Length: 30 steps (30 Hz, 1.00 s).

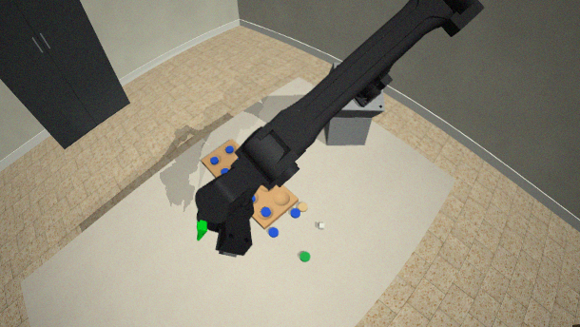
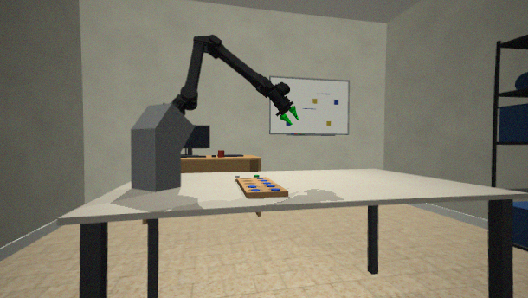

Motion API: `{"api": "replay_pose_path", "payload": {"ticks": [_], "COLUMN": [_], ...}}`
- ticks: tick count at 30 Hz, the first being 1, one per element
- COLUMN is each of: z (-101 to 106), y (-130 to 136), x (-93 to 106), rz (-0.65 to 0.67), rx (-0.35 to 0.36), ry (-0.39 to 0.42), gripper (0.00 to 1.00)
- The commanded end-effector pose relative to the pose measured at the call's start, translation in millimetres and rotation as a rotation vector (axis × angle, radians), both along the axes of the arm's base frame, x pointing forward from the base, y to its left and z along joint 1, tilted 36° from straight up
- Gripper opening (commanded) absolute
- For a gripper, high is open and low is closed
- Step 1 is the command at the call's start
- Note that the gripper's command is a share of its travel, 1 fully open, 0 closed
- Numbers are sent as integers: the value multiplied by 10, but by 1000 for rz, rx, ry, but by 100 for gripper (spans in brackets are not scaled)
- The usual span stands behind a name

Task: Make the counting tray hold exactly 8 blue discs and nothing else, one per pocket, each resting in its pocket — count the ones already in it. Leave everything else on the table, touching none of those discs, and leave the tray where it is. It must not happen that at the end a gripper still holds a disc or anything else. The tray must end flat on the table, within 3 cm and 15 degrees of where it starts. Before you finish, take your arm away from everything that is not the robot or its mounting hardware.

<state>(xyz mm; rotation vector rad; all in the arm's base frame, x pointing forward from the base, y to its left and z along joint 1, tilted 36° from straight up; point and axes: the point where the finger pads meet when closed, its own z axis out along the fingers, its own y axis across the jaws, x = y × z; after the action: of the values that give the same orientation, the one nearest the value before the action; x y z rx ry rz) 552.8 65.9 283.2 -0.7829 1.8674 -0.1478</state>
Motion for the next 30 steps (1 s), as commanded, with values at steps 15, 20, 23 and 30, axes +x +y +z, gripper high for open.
{"api": "replay_pose_path", "payload": {"ticks": [15,20,23,30], "z": [-1062,-1262,-1445,-1759], "y": [367,427,482,576], "x": [-169,-235,-306,-450], "rz": [275,337,396,505], "rx": [-221,-258,-291,-343], "ry": [154,180,202,238], "gripper": [46,46,46,46]}}
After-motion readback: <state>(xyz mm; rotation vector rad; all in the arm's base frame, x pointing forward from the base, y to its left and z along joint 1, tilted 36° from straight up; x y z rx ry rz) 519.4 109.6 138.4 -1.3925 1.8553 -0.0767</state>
